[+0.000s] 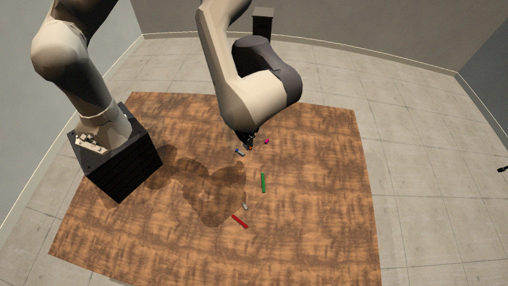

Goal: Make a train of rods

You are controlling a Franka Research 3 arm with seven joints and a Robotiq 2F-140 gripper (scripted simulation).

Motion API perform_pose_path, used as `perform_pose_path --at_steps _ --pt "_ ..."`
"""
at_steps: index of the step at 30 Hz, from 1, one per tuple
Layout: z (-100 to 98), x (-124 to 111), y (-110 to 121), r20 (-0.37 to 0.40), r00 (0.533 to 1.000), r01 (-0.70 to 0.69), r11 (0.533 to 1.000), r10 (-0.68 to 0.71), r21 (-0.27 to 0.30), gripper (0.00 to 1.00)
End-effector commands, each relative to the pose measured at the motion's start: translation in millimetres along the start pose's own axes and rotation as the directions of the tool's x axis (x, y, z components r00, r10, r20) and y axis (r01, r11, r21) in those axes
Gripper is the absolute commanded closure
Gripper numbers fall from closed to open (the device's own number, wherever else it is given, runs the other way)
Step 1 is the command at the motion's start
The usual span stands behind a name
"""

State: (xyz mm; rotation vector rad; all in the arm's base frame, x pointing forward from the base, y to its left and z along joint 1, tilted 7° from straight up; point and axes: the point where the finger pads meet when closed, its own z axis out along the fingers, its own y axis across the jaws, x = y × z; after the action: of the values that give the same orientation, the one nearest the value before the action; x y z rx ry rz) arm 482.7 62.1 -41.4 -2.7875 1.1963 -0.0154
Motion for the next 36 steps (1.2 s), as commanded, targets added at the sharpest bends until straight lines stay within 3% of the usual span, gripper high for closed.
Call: perform_pose_path --at_steps 1,6,23,36 --pt "0.3 1.2 -1.5 -0.016 0.986 0.166 0.986 -0.166 0.010 0.97" --pt "-0.2 -2.9 -5.8 -0.018 0.970 0.241 0.971 -0.241 0.011 0.97" --pt "1.7 -2.8 -5.8 -0.018 0.970 0.241 0.970 -0.241 0.010 0.97" --pt "40.1 -1.9 -5.8 -0.018 0.970 0.241 0.970 -0.241 0.010 0.97"
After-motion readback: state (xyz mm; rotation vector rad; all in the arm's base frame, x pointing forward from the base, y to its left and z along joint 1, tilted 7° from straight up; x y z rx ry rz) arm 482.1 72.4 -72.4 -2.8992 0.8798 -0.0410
